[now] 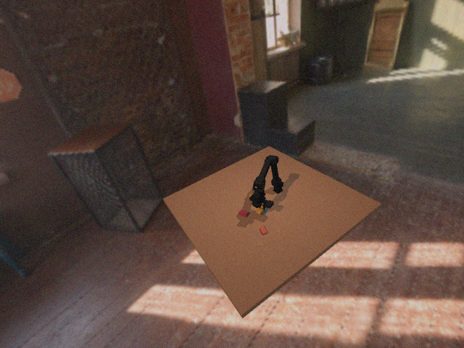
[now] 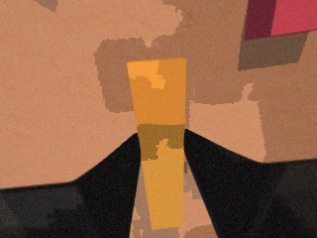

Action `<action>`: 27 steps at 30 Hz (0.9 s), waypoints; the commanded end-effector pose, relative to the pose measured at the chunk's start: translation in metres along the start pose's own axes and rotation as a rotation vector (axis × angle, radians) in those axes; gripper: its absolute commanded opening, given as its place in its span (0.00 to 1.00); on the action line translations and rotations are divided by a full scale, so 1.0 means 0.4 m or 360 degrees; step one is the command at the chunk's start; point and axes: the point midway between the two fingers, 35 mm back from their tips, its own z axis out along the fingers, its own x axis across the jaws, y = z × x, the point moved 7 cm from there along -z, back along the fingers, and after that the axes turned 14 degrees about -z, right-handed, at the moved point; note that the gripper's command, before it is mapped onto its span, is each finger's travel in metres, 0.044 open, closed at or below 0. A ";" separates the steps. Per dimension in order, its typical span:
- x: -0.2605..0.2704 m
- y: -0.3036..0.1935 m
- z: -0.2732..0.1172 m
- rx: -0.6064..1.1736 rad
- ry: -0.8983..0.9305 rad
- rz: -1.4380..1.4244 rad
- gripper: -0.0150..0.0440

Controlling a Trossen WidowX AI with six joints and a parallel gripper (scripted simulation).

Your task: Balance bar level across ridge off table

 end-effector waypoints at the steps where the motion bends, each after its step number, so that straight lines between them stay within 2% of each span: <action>1: 0.001 -0.001 0.003 0.0001 0.0009 0.0005 0.25; 27: 0.001 -0.001 0.008 0.0001 0.0009 0.0005 0.25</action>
